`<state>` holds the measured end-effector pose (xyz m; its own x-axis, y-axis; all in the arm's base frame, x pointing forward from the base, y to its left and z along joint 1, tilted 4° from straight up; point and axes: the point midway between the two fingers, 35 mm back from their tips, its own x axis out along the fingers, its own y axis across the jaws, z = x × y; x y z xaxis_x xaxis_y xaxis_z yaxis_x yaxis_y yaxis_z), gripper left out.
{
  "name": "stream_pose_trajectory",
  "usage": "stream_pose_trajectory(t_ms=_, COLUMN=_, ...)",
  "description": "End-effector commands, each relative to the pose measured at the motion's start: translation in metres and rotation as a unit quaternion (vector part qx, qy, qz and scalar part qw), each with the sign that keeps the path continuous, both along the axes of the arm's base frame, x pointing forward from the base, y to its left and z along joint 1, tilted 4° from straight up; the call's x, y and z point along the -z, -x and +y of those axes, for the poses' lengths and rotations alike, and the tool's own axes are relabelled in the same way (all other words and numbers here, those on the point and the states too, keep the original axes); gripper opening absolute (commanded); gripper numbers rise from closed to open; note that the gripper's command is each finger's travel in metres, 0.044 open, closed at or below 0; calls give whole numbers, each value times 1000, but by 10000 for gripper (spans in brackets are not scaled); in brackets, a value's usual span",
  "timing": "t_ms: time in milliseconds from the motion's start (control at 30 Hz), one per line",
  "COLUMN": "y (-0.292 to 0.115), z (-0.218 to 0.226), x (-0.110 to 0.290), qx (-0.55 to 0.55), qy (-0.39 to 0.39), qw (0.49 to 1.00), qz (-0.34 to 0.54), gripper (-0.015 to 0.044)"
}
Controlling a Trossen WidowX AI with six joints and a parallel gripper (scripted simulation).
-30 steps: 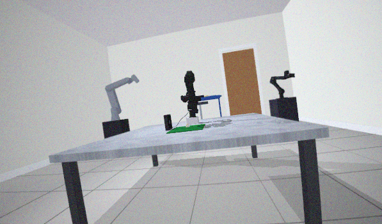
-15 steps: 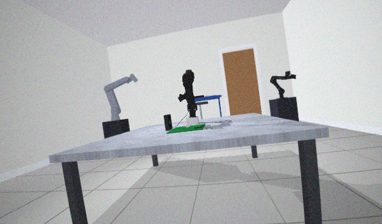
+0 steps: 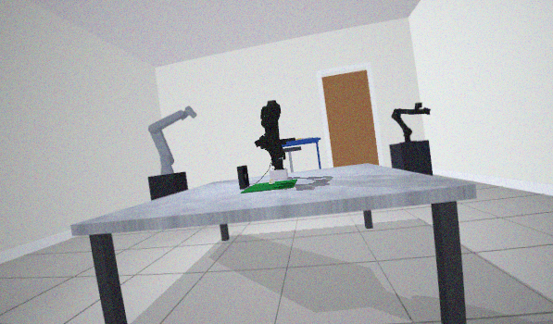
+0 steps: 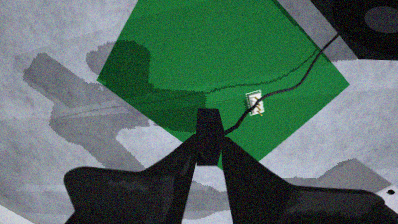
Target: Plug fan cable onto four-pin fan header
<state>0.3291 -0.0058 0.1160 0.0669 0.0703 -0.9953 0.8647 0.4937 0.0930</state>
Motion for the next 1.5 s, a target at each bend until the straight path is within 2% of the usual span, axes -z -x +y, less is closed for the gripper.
stream_pose_trajectory(t_ms=0, y=-3, z=-3, x=-1, qx=-26, qy=6, qw=1000, qz=1, gripper=0)
stream_pose_trajectory(t_ms=200, y=-3, z=-3, x=2, qx=-26, qy=16, qw=1000, qz=1, gripper=0)
stream_pose_trajectory(t_ms=1467, y=-7, z=-4, x=44, qx=-13, qy=262, qw=964, qz=-48, gripper=0)
